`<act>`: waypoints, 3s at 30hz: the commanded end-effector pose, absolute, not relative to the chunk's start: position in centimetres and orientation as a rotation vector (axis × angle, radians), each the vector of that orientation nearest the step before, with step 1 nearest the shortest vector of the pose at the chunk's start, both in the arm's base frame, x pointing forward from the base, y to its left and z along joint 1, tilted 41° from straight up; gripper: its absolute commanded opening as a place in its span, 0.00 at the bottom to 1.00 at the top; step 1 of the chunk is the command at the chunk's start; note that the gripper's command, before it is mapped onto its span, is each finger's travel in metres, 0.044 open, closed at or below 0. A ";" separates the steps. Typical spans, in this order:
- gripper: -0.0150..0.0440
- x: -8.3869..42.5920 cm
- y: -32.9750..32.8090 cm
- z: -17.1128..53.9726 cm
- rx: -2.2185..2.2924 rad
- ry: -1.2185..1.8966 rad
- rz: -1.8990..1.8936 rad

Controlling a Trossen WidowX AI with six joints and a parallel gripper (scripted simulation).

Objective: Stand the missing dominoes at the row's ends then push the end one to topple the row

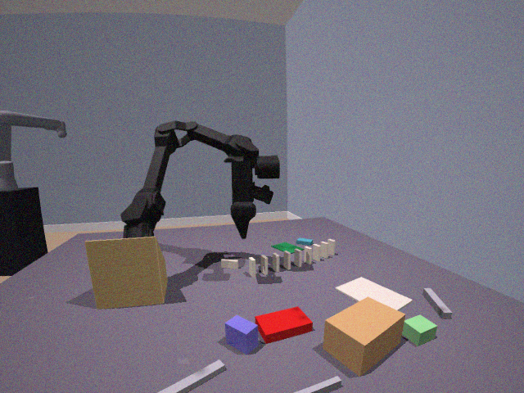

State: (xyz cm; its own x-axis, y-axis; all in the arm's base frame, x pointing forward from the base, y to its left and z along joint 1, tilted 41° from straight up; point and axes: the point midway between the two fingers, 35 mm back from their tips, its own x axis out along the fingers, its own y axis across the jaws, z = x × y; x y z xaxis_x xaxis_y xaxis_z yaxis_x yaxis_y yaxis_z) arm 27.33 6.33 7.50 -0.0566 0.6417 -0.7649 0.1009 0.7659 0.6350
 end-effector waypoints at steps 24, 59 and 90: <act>1.00 24.5 14.9 1.9 0.827 1.665 0.290; 0.30 24.4 15.6 1.1 0.828 1.665 0.290; 0.30 17.6 13.5 20.3 0.366 1.456 0.751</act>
